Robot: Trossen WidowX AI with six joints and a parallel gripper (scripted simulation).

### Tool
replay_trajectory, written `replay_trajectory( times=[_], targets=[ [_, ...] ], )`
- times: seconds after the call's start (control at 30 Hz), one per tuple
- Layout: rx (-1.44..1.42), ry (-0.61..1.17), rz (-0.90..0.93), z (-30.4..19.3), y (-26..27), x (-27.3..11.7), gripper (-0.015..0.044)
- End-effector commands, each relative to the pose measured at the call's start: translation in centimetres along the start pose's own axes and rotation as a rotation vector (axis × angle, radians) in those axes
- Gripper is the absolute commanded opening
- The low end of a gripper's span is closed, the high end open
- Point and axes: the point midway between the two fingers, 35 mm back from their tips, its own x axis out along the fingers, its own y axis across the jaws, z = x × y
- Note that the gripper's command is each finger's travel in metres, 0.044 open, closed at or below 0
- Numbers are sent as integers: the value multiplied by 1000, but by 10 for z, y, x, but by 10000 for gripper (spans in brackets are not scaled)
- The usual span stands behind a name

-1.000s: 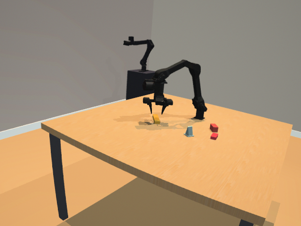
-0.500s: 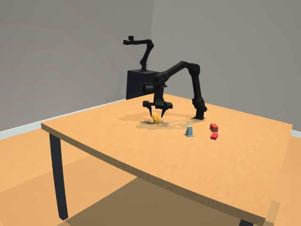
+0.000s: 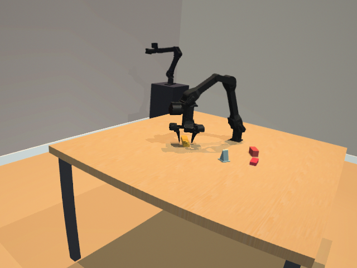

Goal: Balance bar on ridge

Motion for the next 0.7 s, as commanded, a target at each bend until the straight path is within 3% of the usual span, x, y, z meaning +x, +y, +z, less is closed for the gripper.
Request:
replay_trajectory(
  times=[0.0,0.33,0.57,0.67],
  targets=[
    [-5,-4,6,0,1,2,315],
    [-5,-4,6,0,1,2,315],
    [0,1,3,0,1,2,131],
    [0,1,3,0,1,2,111]
  ],
)
